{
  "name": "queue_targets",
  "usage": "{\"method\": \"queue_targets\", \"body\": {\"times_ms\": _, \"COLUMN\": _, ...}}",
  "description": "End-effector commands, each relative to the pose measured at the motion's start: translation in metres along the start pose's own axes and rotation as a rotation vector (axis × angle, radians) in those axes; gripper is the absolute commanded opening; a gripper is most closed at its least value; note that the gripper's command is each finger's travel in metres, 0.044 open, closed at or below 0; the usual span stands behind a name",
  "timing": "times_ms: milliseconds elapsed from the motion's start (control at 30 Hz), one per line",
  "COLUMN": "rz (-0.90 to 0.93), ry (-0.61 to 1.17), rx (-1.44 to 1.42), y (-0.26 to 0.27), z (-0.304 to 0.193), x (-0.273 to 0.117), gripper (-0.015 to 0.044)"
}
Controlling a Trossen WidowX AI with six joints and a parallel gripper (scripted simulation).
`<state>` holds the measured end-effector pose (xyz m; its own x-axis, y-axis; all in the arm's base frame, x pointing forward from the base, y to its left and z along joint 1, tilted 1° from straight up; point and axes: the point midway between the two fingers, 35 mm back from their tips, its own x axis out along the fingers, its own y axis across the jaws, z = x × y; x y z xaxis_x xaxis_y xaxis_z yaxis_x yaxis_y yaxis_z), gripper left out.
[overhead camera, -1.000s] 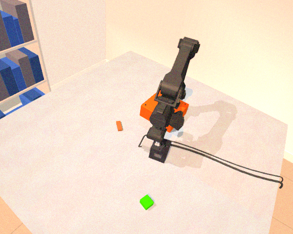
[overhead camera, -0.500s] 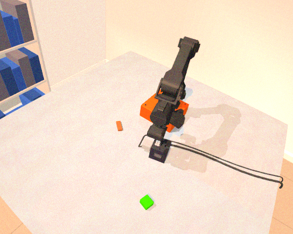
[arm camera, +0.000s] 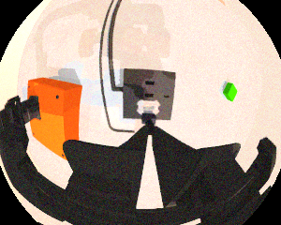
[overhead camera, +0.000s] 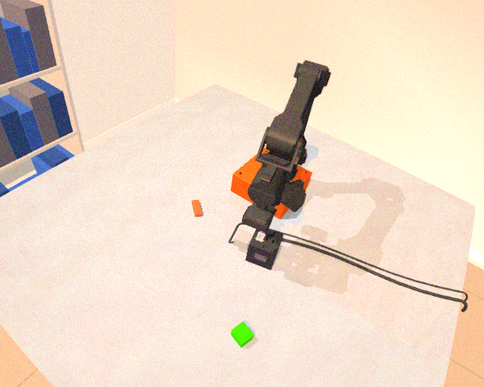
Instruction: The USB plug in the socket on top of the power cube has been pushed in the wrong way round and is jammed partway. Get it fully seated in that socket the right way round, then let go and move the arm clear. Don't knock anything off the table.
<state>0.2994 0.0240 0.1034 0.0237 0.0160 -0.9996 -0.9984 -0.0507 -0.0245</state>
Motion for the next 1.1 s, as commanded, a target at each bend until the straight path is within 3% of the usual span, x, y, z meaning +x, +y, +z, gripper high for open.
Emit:
{"method": "queue_targets", "body": {"times_ms": 0, "rz": 0.0, "ry": 0.0, "rx": 0.06, "y": 0.0, "z": 0.0, "x": -0.0002, "gripper": 0.0}}
{"method": "queue_targets", "body": {"times_ms": 1067, "rz": 0.001, "ry": 0.001, "rx": 0.902, "y": 0.0003, "z": 0.0, "x": 0.0002, "gripper": 0.0}}
